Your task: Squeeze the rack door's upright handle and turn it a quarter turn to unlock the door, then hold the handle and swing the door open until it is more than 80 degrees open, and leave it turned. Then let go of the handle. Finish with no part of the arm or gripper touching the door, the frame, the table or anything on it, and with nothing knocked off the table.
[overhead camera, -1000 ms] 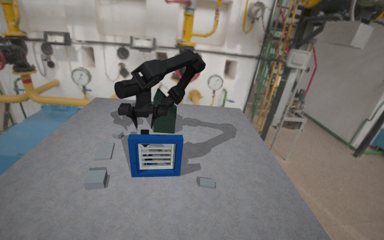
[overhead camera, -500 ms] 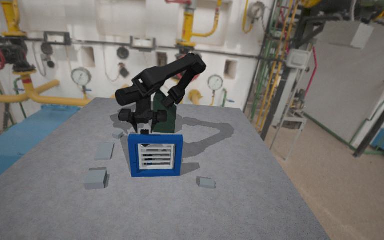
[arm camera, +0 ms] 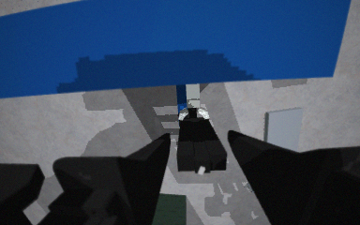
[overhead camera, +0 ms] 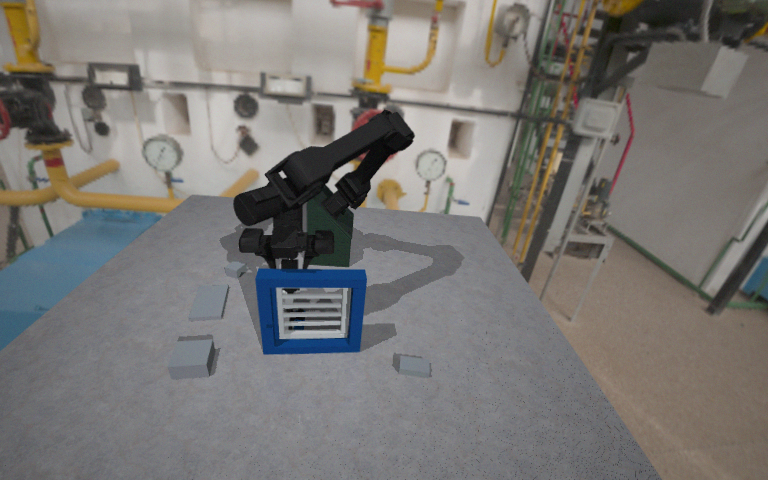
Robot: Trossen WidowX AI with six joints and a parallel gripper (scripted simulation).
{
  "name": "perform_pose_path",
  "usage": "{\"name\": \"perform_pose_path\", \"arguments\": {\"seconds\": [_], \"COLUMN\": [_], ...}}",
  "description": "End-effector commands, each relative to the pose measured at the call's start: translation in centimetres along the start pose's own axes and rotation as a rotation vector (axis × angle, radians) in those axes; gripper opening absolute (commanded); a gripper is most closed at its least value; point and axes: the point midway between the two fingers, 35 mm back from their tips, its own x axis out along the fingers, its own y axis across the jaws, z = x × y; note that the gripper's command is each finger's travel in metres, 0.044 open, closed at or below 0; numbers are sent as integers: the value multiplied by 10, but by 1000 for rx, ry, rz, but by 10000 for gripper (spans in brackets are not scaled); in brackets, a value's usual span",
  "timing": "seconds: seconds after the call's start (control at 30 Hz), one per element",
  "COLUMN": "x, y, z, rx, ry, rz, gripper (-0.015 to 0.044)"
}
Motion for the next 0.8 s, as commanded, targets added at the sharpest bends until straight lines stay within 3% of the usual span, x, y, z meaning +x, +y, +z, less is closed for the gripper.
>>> {"name": "perform_pose_path", "arguments": {"seconds": [0.0, 0.07, 0.3, 0.77], "x": [9, 10, 10, 10], "y": [2, 2, 2, 2], "z": [-1, -2, -2, -2], "rx": [5, 5, 5, 5], "ry": [1, 1, 1, 1], "rz": [7, 7, 7, 7], "gripper": [280, 280, 97, 8]}}
